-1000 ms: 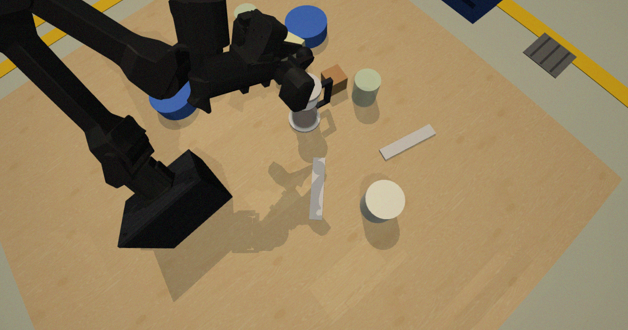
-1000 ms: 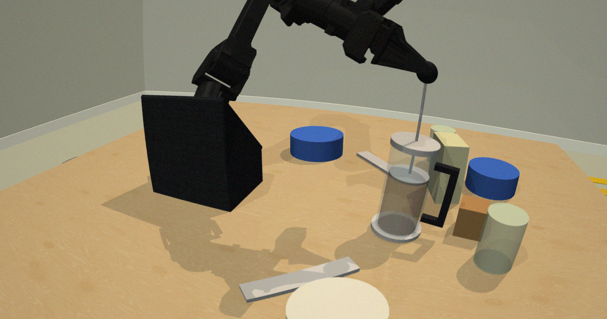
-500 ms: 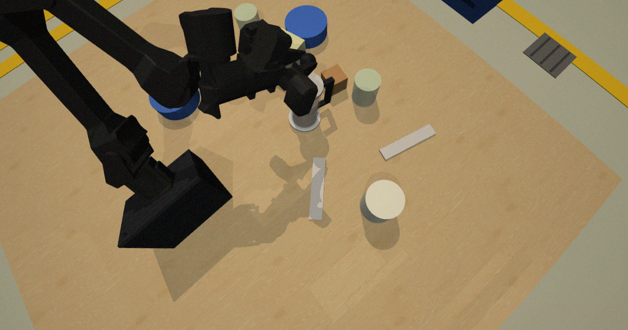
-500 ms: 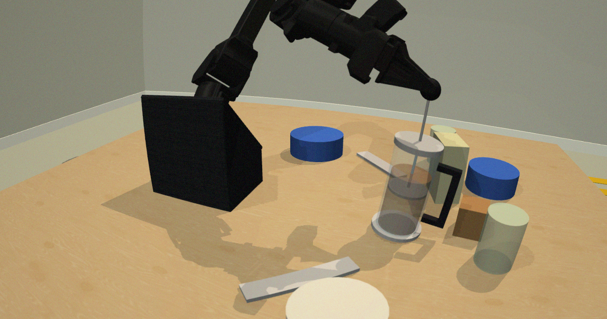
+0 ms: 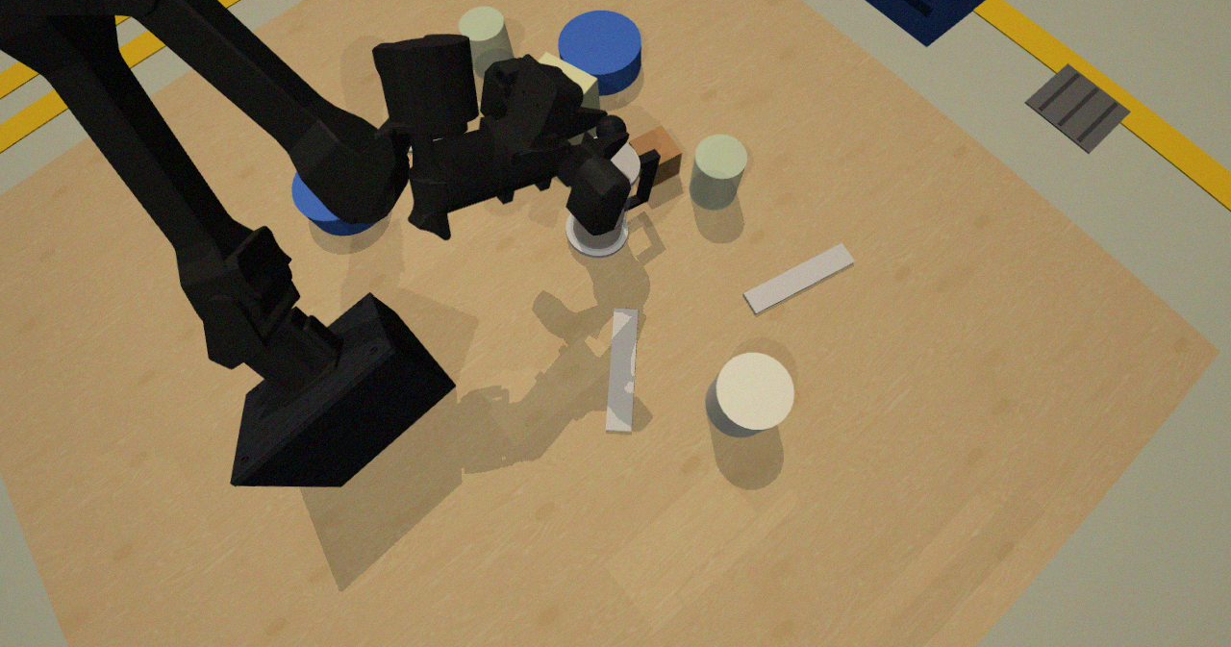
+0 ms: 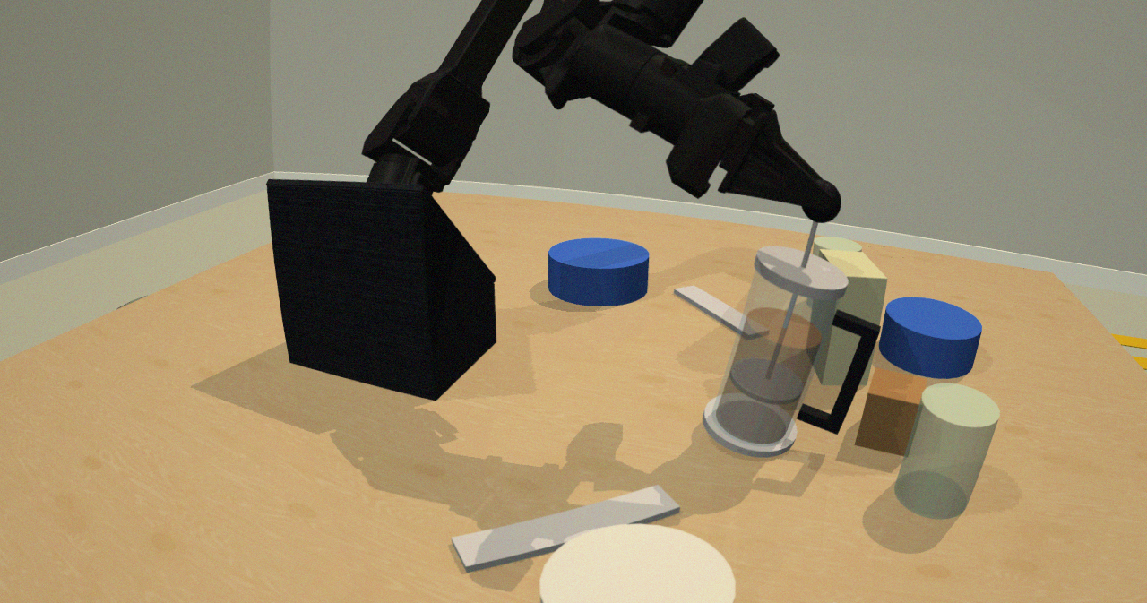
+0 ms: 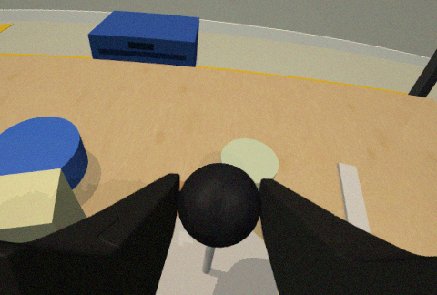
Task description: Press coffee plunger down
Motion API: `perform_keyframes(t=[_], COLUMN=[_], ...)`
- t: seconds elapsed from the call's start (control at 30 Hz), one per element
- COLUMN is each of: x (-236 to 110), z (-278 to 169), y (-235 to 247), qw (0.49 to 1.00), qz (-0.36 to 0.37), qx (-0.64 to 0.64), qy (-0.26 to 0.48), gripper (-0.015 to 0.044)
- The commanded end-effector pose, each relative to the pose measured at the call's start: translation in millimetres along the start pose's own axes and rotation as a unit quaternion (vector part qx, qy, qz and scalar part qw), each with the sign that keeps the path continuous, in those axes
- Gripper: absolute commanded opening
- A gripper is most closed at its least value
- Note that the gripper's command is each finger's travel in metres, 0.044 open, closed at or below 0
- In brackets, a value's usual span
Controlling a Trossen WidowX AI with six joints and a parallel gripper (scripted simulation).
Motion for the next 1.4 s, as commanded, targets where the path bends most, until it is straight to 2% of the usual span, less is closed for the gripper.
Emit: perform_keyframes(t=[0.0,1.37], x=[7.5,16.5], z=[-19.0,-10.1], y=[-3.5,-4.5], qw=[0.999,0.999], qz=[-0.004,-0.003], qx=[0.017,0.017], qy=[0.032,0.032], gripper=[0.0122,0.0122])
Point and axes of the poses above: the point midway between the two fingers, 35 mm back from their tips, its own x axis out along the fingers, its own y axis across the jaws, z = x × y, the point moved 4 cm from there along -x, back along the fingers, and after that the axes turned 13 degrees about x, right-handed, at the moved point
